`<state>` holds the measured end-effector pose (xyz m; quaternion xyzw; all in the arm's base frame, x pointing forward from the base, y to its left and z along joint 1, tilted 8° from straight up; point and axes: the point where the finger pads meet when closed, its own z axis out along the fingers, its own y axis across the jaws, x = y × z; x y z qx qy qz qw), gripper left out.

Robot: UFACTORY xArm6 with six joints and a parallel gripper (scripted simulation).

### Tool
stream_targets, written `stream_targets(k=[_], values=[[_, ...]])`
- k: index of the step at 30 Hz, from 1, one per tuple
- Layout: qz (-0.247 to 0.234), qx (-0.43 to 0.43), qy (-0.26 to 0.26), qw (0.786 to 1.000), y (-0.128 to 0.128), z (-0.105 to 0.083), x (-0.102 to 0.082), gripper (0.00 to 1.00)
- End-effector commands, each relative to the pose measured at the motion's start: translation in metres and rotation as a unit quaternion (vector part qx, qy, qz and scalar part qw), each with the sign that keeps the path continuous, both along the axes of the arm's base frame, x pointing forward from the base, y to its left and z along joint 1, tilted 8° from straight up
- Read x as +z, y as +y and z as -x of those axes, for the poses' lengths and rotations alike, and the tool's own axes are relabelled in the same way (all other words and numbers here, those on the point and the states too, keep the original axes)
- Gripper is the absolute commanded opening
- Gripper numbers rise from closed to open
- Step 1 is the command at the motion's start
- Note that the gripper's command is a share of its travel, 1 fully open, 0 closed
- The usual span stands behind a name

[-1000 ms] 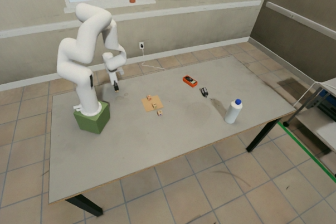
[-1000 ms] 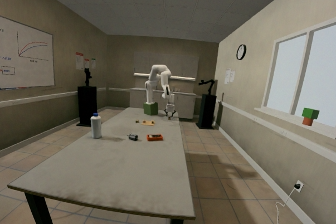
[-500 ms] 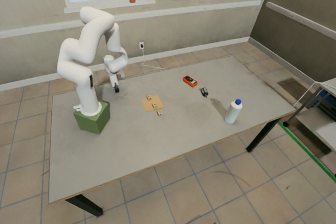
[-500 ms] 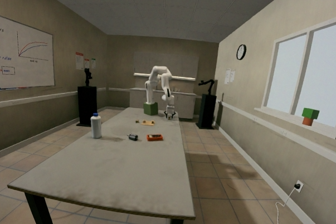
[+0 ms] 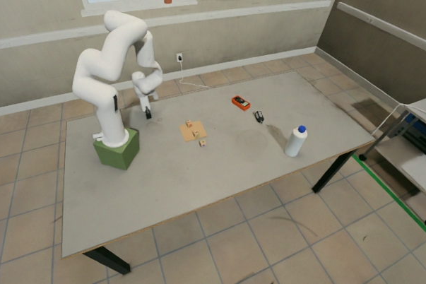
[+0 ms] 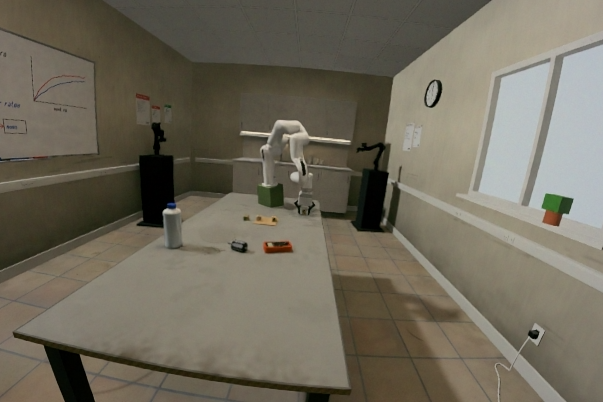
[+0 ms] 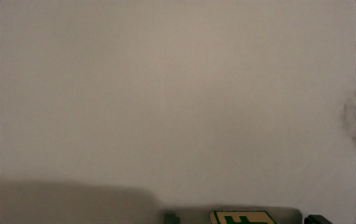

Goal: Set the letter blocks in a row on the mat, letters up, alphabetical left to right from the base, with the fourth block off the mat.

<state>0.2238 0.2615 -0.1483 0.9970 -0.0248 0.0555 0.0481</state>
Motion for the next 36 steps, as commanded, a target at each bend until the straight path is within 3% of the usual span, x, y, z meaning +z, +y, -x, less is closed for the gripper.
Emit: stream_targets(k=[1,28,29,36], values=[[-0.002,0.0,-0.001,1.0,0.0012,-0.0006,0.0005,0.69],[-0.002,0.0,-0.001,1.0,0.0012,-0.0006,0.0005,0.69],[-0.002,0.0,-0.001,1.0,0.0012,-0.0006,0.0005,0.48],[-0.002,0.0,-0.001,1.0,0.0012,-0.0006,0.0005,0.48]])
